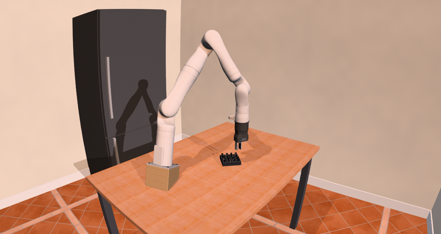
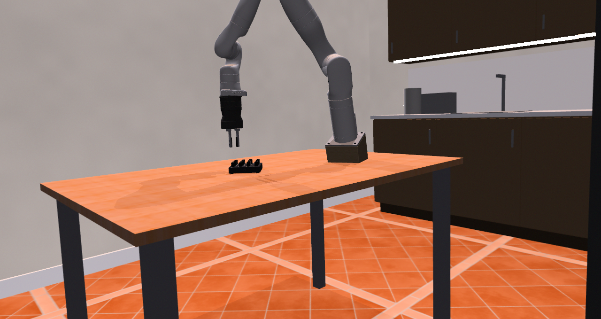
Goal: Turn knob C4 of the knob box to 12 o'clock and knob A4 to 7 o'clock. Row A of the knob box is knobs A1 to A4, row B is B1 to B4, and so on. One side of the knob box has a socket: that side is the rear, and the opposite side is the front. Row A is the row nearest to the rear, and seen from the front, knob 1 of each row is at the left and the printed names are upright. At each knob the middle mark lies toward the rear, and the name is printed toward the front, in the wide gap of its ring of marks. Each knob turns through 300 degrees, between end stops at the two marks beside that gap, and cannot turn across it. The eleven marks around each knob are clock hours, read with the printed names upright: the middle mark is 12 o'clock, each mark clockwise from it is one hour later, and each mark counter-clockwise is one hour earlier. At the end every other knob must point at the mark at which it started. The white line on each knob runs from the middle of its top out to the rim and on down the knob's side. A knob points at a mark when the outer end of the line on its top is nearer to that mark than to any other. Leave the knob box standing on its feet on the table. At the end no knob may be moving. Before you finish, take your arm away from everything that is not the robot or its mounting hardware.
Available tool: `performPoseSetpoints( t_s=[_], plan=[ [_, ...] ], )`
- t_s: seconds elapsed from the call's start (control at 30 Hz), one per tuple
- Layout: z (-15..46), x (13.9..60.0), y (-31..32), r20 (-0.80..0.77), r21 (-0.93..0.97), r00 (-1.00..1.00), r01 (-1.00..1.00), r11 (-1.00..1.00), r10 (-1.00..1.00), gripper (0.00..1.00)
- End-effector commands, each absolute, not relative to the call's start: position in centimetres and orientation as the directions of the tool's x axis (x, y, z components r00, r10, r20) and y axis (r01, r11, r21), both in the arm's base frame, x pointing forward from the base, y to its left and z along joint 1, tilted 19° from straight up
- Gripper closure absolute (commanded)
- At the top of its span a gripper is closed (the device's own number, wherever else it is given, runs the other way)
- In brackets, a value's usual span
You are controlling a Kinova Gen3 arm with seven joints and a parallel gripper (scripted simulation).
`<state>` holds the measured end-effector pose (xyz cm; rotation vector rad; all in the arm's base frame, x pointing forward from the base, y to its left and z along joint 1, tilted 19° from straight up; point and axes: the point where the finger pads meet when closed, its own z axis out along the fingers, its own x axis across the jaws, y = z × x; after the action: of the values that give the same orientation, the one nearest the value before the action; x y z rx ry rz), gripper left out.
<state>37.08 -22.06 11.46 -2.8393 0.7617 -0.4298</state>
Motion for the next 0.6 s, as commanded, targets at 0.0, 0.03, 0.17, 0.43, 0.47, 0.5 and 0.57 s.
performPoseSetpoints(
  t_s=[0.0, 0.03, 0.17, 0.43, 0.47, 0.5, 0.57],
  plan=[
    [11.51, 37.1, -22.11, 0.232, -0.236, 0.827, -0.463, -0.855, -0.512, 0.54],
    [11.5, 37.1, -22.1, 0.232, -0.236, 0.827, -0.463, -0.854, -0.512, 0.54],
    [11.41, 37.14, -22.09, 0.23, -0.237, 0.825, -0.467, -0.852, -0.516, 0.54],
    [11.12, 37.24, -22.05, 0.225, -0.241, 0.818, -0.48, -0.844, -0.53, 0.54],
    [11.05, 37.27, -22.04, 0.224, -0.241, 0.817, -0.482, -0.842, -0.532, 0.54],
    [10.96, 37.31, -22.02, 0.224, -0.241, 0.817, -0.482, -0.842, -0.532, 0.54],
    [10.77, 37.38, -21.99, 0.224, -0.241, 0.817, -0.482, -0.842, -0.532, 0.54]
  ],
)
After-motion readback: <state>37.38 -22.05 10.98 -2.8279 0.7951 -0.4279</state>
